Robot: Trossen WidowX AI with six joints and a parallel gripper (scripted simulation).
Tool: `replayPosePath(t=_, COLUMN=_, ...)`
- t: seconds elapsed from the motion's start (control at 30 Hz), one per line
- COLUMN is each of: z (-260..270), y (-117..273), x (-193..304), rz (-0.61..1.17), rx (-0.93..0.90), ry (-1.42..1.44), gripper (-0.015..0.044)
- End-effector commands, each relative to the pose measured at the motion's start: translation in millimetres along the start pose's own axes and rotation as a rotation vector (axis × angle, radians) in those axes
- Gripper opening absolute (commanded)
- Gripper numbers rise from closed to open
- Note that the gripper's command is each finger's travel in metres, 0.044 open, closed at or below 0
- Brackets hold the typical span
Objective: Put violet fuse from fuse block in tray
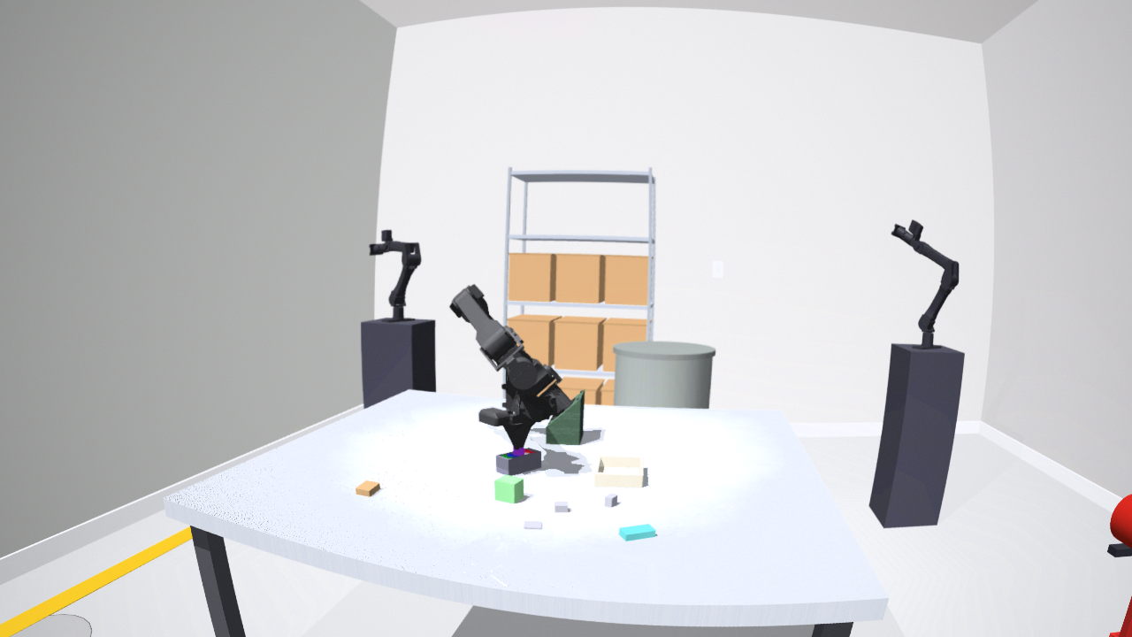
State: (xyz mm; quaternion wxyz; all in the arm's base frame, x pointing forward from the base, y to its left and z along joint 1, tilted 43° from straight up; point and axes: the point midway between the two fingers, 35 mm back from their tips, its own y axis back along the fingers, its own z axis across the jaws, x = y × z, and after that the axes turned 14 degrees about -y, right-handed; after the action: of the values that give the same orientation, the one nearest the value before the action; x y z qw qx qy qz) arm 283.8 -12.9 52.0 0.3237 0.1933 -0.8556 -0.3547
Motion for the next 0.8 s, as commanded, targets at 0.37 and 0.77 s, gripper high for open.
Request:
replayPosePath(t=0.37, z=0, y=9, x=-1, rz=-0.004, rx=-0.002, ry=-0.003, gripper=0.0)
replayPosePath(t=0.77, z=0, y=14, x=-1, rz=-0.004, rx=-0.001, ry=-0.002, gripper=0.0)
